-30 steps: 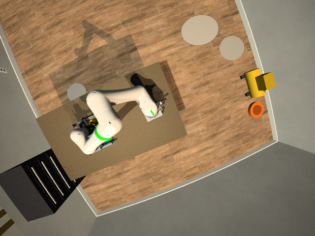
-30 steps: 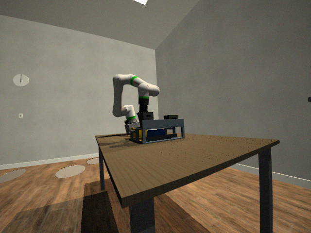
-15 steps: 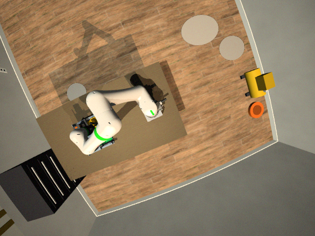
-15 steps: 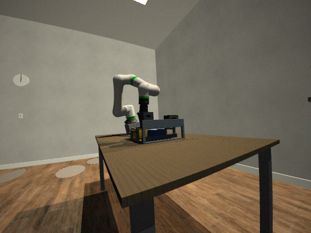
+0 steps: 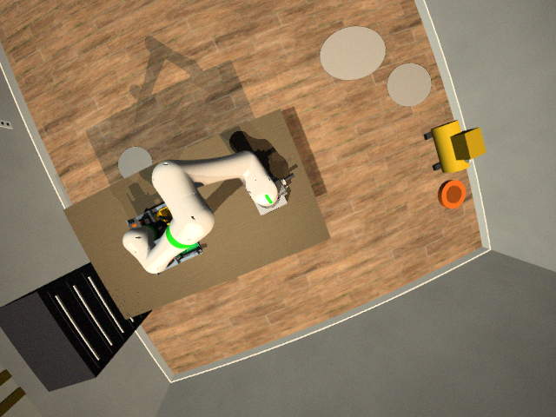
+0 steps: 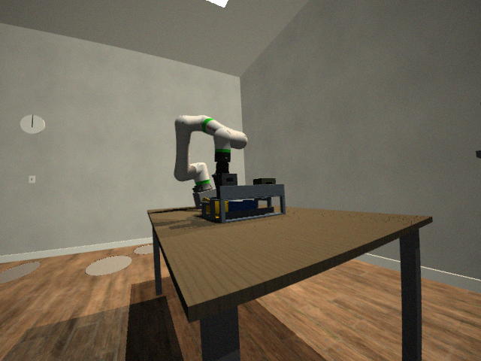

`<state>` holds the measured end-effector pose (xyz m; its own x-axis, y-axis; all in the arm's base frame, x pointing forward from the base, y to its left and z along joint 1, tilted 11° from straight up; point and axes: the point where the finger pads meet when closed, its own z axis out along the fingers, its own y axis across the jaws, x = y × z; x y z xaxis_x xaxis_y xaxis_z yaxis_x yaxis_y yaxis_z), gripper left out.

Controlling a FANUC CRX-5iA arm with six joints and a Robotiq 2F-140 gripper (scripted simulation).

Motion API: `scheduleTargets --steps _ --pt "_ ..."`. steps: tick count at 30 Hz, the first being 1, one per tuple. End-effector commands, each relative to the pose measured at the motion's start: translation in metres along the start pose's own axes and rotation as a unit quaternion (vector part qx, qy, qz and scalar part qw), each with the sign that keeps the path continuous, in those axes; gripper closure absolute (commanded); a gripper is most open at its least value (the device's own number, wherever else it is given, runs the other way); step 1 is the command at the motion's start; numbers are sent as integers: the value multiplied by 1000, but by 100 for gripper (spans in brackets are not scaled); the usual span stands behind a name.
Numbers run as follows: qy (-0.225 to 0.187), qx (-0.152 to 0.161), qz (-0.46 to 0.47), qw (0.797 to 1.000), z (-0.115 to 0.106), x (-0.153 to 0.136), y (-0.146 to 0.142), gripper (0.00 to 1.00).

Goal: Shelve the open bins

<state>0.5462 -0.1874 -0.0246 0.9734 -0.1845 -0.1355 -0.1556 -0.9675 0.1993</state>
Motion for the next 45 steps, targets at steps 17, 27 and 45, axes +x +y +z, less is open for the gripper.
scheduleTargets --steps 17,27,45 --pt "0 0 0 1000 0 0 0 100" --pt "0 0 0 1000 0 0 0 100" --pt "0 0 0 1000 4 1 0 100"
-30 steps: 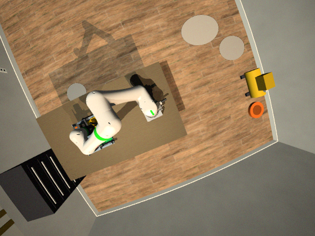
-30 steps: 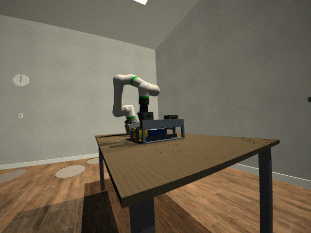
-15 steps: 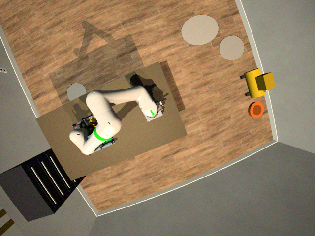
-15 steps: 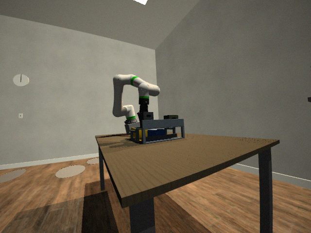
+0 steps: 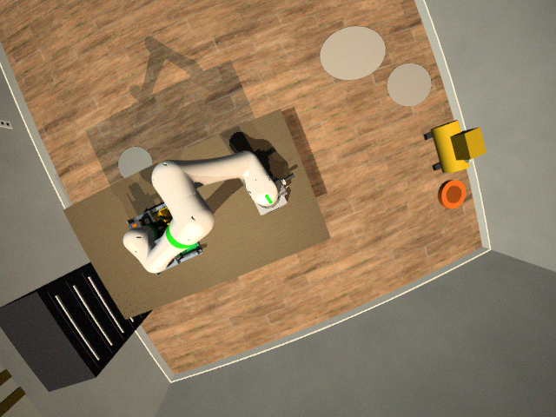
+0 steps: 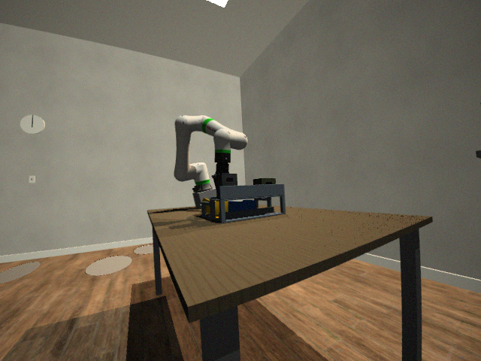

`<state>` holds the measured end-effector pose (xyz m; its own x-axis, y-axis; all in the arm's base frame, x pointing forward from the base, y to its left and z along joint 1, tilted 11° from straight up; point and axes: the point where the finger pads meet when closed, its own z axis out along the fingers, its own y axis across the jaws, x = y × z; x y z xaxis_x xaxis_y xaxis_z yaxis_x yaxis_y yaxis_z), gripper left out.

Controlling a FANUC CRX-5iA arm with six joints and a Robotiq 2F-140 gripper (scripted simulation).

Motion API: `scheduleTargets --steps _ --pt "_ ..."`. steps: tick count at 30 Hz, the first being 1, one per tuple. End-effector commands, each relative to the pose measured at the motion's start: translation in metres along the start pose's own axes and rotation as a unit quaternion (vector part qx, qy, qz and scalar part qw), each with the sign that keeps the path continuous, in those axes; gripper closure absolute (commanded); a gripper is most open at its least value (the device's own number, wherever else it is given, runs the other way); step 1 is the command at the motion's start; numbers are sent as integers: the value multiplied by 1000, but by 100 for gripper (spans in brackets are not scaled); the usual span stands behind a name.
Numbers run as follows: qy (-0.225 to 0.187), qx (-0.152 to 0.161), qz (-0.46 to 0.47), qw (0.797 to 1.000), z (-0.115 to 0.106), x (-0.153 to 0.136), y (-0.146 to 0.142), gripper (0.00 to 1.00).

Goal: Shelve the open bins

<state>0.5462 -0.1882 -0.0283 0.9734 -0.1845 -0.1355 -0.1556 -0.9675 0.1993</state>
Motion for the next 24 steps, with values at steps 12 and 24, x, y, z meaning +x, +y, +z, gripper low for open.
scheduleTargets --steps 12,24 --pt "0 0 0 1000 4 1 0 100" --pt "0 0 0 1000 6 1 0 100"
